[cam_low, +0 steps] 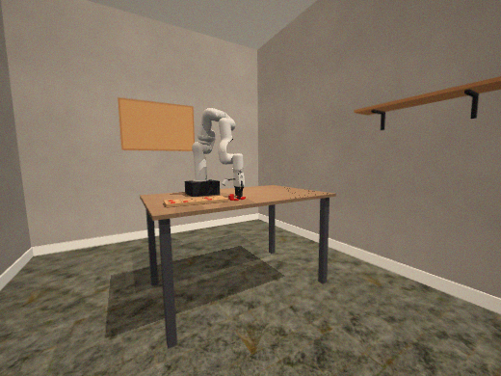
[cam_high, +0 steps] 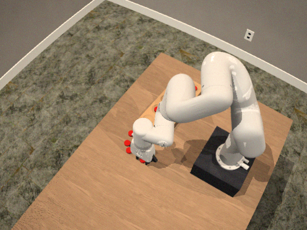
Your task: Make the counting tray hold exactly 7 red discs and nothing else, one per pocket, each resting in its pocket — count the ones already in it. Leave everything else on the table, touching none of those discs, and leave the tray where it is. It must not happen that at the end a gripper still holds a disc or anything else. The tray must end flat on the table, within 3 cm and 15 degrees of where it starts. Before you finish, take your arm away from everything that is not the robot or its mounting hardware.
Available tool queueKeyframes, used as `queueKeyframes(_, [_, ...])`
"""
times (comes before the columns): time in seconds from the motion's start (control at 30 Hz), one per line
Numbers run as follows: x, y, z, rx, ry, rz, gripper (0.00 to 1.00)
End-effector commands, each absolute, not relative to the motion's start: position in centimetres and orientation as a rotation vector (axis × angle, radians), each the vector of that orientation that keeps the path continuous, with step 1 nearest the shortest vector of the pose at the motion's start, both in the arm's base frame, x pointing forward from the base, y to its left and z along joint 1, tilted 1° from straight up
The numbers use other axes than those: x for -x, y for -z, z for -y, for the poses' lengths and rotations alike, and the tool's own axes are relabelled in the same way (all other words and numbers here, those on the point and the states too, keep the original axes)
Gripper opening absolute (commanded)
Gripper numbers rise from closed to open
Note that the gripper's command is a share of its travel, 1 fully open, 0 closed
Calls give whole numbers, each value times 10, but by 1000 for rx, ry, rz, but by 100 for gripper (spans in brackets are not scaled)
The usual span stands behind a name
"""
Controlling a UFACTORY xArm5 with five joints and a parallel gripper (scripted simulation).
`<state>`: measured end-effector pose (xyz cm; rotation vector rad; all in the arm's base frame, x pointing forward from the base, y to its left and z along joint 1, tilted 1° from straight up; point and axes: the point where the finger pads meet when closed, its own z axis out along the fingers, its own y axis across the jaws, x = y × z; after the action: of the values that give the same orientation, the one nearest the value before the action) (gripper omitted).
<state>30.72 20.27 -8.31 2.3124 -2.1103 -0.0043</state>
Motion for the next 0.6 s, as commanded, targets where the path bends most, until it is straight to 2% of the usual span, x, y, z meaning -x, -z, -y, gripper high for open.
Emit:
queueKeyframes(0.0, [-308, 83, -203, -2314, 4, 2111, 47])
queueKeyframes(0.03, [-308, 83, -203, -2314, 4, 2111, 0])
queueKeyframes(0.57, [-308, 83, -203, -2314, 4, 2111, 0])
